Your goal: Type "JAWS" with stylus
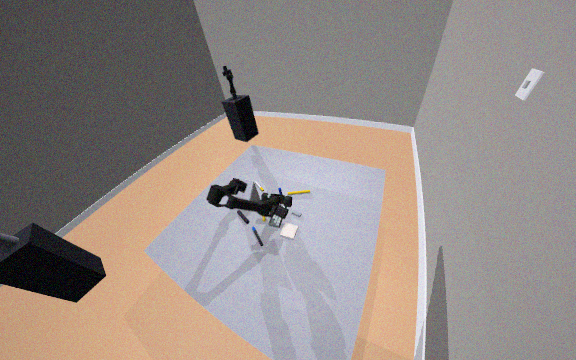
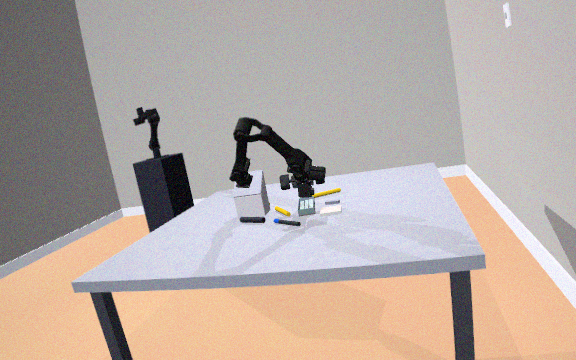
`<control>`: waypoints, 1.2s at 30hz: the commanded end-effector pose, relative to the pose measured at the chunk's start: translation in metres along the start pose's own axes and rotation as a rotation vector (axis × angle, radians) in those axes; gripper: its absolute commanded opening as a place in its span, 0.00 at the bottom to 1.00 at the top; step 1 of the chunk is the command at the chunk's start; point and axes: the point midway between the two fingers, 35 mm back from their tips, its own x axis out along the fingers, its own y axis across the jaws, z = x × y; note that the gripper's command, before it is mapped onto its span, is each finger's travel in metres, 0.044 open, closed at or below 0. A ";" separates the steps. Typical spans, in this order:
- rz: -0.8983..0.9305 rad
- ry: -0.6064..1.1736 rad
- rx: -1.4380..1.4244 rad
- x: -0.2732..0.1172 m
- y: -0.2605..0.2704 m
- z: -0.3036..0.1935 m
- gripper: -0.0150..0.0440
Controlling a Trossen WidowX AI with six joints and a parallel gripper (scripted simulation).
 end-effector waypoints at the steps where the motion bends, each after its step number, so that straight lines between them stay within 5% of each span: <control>1: -0.007 -0.002 -0.002 0.003 -0.001 0.002 0.39; 36: -0.007 -0.002 -0.002 0.008 -0.001 0.011 0.39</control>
